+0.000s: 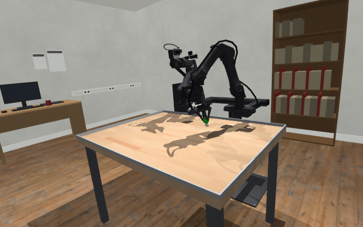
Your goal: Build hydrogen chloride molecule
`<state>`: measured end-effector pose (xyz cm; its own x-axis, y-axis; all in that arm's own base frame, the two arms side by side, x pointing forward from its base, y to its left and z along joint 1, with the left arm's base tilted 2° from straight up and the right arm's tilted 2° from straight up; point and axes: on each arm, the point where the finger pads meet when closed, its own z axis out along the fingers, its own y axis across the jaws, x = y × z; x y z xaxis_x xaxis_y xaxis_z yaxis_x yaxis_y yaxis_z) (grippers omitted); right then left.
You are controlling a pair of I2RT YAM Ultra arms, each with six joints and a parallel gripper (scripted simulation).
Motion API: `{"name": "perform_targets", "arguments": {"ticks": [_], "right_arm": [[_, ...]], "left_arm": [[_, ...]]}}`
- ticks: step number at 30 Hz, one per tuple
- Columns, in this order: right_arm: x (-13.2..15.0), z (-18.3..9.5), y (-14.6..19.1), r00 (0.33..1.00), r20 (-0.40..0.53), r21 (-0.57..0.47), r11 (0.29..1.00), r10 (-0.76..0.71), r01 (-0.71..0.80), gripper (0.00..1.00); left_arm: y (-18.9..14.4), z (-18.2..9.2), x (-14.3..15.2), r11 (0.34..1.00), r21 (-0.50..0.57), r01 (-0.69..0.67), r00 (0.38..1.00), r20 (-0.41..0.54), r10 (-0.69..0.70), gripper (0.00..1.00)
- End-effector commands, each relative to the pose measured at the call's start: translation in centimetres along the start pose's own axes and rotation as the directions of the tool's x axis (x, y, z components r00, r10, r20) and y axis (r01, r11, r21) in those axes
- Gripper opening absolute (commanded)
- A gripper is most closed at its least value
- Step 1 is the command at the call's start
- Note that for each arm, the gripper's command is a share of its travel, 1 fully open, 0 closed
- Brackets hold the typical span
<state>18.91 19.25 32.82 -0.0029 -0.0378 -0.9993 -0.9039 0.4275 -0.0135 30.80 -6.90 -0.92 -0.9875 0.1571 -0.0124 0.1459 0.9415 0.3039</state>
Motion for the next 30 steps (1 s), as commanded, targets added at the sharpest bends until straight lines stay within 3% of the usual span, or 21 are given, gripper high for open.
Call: {"name": "perform_targets", "arguments": {"ticks": [1,6,14,17,30], "right_arm": [[-2.4,0.4,-2.6,0.999,0.028,0.113,0.993,-0.028,0.025,0.36],[-3.5,0.1,-6.4,0.999,0.028,0.262,0.965,-0.026,0.018,0.36],[-5.2,-1.1,-12.0,0.999,0.032,0.472,0.882,-0.023,0.005,0.36],[-5.4,-1.3,-12.6,0.999,0.033,0.494,0.869,-0.023,0.003,0.36],[-7.8,-5.6,-21.0,0.998,0.05,0.78,0.626,-0.024,-0.024,0.36]], "left_arm": [[0.3,0.1,-1.8,0.989,-0.082,0.124,0.99,0.073,-0.118,0.0],[-0.1,2.0,-0.7,0.964,-0.168,0.206,0.977,0.088,-0.194,0.0],[-1.2,3.0,-2.2,0.895,-0.233,0.38,0.916,0.23,-0.328,0.0],[-1.2,3.4,-1.9,0.885,-0.249,0.394,0.91,0.241,-0.337,0.0],[-2.8,5.3,-2.2,0.739,-0.245,0.628,0.735,0.498,-0.46,0.0]]}}
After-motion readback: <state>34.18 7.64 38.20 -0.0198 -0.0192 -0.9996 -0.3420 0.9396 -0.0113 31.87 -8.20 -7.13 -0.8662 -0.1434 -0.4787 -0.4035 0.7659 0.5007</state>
